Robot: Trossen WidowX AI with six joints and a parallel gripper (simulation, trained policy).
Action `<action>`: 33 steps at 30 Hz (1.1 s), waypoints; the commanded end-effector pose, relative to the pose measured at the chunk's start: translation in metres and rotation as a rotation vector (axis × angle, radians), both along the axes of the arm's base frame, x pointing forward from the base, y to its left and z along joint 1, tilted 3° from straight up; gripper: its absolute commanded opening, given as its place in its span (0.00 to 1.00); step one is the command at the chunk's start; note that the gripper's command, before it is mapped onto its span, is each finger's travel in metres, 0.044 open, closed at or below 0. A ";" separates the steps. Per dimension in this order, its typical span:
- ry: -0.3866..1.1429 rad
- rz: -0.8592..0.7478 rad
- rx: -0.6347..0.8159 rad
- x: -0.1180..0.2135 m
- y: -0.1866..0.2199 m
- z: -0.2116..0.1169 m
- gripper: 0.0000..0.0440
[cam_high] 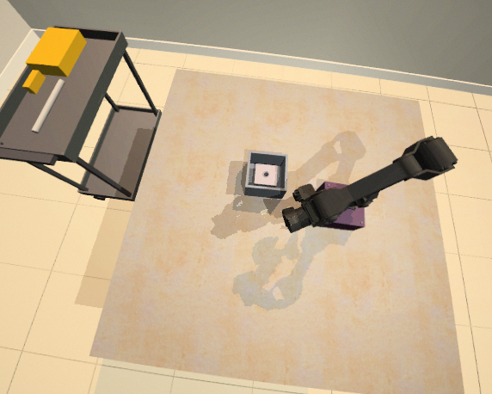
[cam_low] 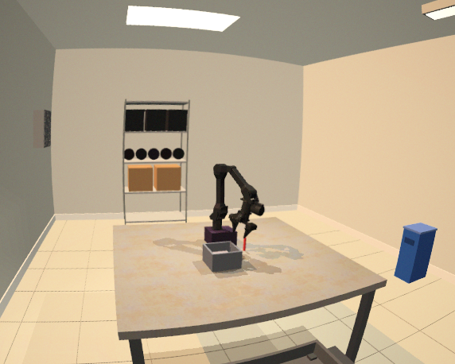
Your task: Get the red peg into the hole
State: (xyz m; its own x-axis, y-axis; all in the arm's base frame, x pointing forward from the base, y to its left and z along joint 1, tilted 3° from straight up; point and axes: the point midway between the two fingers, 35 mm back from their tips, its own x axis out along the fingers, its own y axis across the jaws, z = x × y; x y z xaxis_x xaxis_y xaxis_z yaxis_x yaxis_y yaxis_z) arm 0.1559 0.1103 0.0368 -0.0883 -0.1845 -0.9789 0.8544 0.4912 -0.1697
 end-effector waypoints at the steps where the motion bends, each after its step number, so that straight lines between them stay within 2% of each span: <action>1: -0.014 0.006 0.016 -0.002 0.005 -0.021 1.00; 9: -0.078 0.029 0.074 0.000 0.016 -0.058 1.00; 13: -0.092 0.032 0.093 -0.001 0.019 -0.069 0.95; 18: -0.076 0.034 0.105 -0.006 0.022 -0.076 0.71; 30: -0.007 0.036 0.168 -0.005 0.028 -0.075 0.00; 33: -0.027 0.052 0.168 0.002 0.029 -0.070 0.00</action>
State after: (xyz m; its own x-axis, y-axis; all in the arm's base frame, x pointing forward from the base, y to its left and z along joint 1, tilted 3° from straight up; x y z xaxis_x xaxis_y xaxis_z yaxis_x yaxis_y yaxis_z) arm 0.1496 0.1355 -0.0390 -0.0747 -0.0351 -0.9966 0.8368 0.5414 -0.0818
